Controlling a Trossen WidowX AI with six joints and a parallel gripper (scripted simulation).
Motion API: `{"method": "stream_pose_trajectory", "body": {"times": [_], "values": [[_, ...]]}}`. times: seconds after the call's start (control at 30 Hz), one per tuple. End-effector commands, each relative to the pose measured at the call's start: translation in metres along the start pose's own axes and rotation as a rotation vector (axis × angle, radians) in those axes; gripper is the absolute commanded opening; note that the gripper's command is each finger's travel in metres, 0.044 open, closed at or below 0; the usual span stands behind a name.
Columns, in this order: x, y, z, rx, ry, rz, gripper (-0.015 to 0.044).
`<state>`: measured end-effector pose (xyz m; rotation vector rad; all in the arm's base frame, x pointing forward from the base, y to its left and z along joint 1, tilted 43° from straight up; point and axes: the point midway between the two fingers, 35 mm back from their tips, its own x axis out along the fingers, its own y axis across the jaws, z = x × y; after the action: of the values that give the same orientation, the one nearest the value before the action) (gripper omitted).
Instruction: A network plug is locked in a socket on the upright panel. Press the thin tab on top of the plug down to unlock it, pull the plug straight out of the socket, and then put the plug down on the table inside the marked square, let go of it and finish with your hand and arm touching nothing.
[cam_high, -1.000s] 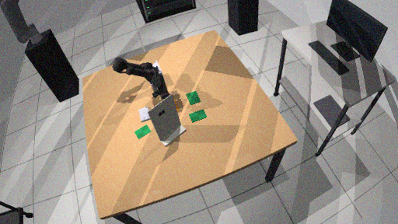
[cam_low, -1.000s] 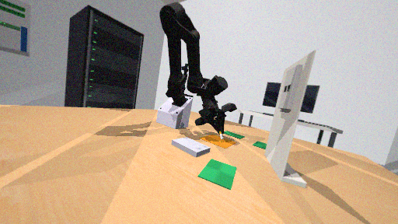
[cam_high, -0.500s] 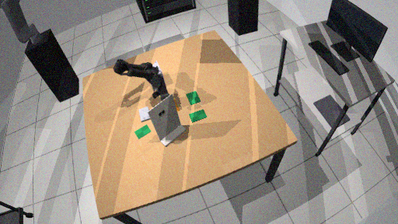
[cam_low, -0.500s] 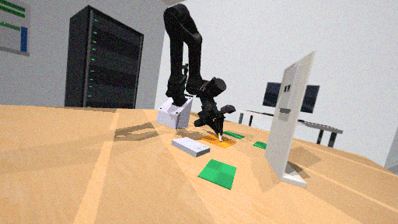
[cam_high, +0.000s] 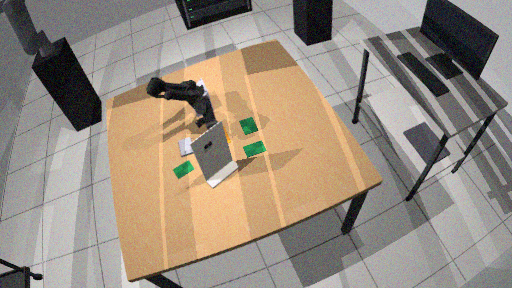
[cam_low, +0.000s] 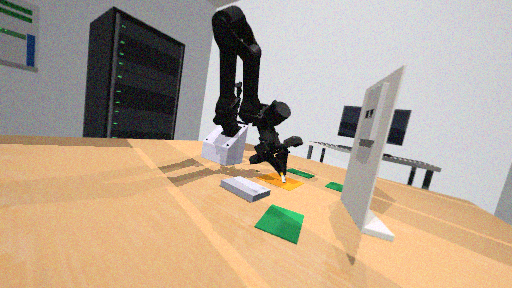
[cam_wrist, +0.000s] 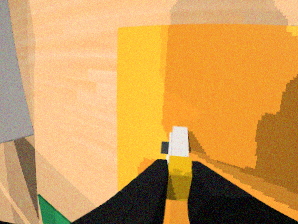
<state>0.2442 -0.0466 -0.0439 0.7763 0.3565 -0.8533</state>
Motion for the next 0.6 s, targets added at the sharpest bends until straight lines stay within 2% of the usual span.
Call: {"method": "stream_pose_trajectory", "body": {"times": [0.0, 0.2, 0.57], "values": [[-0.0001, 0.0001, 0.0001, 0.001, -0.001, 0.0, 0.0], [-0.0001, 0.0001, 0.0001, 0.001, -0.001, 0.0, 0.0156], [-0.0035, 0.0004, -0.0004, 0.001, 0.001, -0.001, 0.0156]]}}
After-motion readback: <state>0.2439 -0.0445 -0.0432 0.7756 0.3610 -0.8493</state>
